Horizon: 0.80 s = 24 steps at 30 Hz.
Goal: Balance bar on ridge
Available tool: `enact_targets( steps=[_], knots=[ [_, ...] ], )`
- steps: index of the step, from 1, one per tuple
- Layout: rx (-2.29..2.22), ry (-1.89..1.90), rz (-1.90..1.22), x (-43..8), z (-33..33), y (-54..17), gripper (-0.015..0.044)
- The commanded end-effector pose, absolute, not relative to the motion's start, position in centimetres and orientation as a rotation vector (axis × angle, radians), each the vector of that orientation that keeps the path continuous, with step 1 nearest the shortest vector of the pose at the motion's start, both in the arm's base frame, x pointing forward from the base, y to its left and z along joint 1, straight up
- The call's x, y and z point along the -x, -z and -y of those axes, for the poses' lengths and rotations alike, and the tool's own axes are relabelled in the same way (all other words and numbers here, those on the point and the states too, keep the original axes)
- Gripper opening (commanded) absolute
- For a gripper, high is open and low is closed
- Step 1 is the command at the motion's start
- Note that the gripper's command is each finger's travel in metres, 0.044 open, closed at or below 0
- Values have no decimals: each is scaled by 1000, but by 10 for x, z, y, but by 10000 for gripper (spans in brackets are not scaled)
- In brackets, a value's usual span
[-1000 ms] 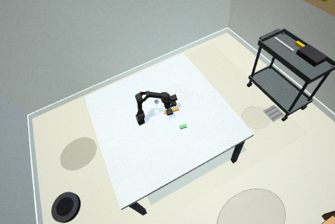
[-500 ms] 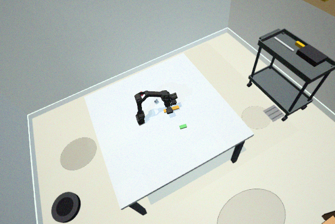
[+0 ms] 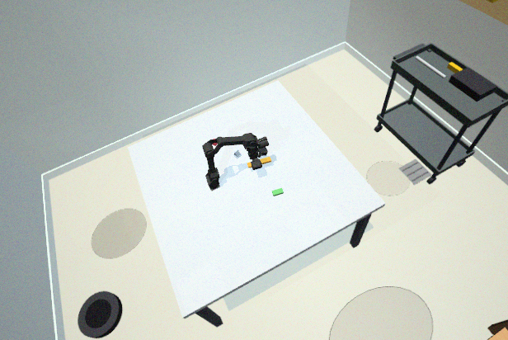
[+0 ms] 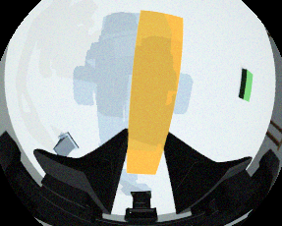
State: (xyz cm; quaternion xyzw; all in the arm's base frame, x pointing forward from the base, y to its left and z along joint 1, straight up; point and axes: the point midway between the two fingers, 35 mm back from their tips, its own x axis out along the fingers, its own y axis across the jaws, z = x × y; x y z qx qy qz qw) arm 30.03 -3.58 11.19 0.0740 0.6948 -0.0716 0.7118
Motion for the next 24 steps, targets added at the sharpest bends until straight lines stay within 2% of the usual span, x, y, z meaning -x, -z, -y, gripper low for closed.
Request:
enact_targets(
  steps=[1, 12, 24],
  knots=[
    [-164, 163, -1536, -300, 36, -123, 0],
    [-167, 167, -1536, -296, 35, -147, 0],
    [-347, 336, -1517, -290, -9, -148, 0]
  ],
)
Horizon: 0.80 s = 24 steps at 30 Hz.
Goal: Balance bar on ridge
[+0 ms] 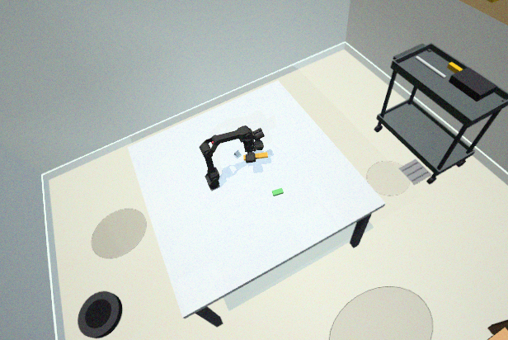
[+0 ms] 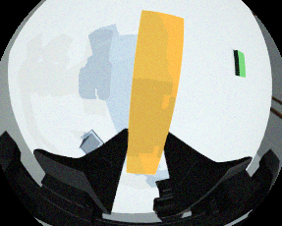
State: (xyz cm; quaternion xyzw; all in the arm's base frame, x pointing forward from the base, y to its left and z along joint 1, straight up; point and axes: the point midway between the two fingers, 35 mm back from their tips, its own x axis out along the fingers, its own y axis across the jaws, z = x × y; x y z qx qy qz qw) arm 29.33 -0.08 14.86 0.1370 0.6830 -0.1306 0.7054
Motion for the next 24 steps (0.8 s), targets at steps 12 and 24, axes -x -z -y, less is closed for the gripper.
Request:
enact_targets(
  steps=[12, 24],
  knots=[
    [-537, 515, -1483, -277, -55, -148, 0],
    [-724, 694, -1433, -260, -98, -148, 0]
  ],
)
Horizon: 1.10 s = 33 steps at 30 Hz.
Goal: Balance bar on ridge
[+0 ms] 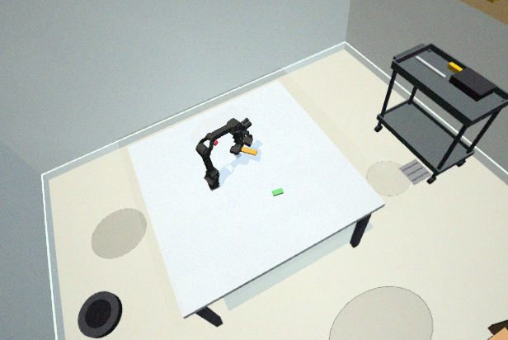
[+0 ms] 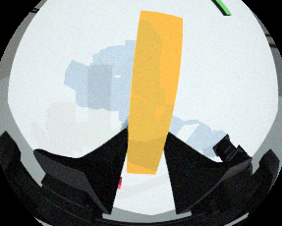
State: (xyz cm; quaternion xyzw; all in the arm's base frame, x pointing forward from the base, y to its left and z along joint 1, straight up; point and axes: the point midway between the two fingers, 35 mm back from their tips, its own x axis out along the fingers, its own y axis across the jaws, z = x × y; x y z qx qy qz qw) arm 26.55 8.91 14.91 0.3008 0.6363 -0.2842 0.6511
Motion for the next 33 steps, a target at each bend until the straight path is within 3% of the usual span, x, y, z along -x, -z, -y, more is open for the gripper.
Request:
enact_targets(
  steps=[1, 19, 33],
  knots=[
    [-740, 709, -1428, -258, -102, -148, 0],
    [-1011, 970, -1325, -229, -164, -149, 0],
    [-1021, 978, -1321, -231, -169, -133, 0]
  ],
)
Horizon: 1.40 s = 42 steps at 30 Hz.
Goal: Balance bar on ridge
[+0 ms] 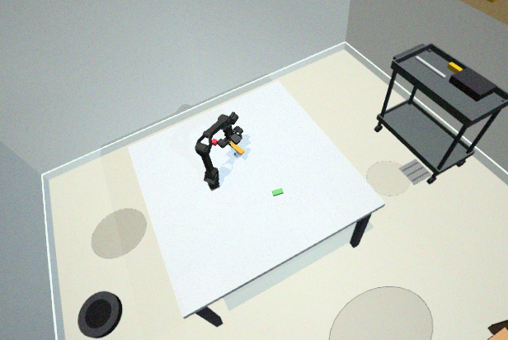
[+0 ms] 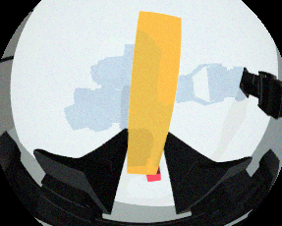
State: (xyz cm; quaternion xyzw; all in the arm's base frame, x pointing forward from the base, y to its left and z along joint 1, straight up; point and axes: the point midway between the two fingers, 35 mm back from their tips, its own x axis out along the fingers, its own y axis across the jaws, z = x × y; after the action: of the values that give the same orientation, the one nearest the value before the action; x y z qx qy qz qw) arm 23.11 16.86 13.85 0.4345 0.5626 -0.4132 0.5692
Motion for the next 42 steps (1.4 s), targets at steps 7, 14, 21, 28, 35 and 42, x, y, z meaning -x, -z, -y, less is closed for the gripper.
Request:
enact_targets(
  steps=[7, 14, 21, 28, 35, 42],
  knots=[
    [-1022, 980, -1320, -232, -169, -122, 0],
    [-1023, 981, -1319, -232, -169, -111, 0],
    [-1024, 982, -1319, -232, -168, -105, 0],
    [-1024, 982, -1319, -232, -168, -106, 0],
    [-1024, 982, -1319, -233, -168, -106, 0],
    [-1024, 982, -1319, -233, -168, -105, 0]
  ],
)
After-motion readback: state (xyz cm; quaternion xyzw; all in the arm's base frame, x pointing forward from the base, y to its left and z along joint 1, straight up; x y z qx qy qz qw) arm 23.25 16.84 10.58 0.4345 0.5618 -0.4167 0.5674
